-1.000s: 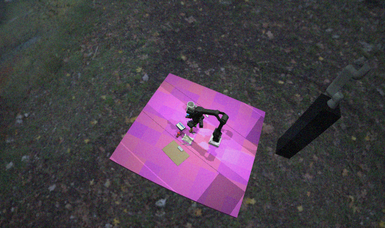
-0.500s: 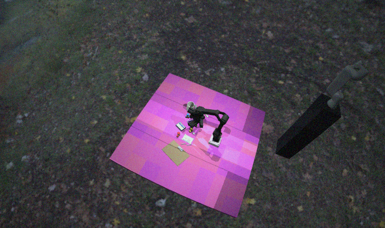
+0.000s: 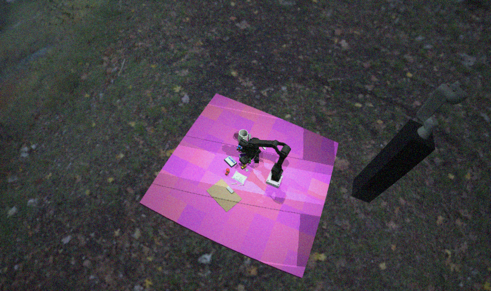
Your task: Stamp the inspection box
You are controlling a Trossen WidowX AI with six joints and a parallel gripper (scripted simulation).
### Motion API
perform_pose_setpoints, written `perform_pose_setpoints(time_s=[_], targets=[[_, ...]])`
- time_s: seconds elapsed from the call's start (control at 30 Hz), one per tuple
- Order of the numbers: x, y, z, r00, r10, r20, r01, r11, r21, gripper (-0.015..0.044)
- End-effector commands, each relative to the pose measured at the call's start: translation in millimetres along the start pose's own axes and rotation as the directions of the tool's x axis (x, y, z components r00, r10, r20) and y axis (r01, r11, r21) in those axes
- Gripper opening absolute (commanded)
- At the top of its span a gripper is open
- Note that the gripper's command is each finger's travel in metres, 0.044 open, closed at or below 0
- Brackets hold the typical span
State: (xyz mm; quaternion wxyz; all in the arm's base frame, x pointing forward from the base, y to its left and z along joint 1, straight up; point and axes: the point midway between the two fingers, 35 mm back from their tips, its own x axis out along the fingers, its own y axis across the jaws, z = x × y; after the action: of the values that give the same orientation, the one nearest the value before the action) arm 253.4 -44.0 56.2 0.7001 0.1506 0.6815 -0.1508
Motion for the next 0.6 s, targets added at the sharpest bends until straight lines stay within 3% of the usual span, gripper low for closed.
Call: perform_pose_setpoints(time_s=[0.0, 0.57], targets=[[7.5, 0.1, -0.8, 1.0, 0.001, -0.005, -0.001, 1.0, -0.006, 0.0], [32.7, -0.6, -3.3, 1.0, 0.001, -0.006, -0.001, 1.0, -0.006, 0.0]])
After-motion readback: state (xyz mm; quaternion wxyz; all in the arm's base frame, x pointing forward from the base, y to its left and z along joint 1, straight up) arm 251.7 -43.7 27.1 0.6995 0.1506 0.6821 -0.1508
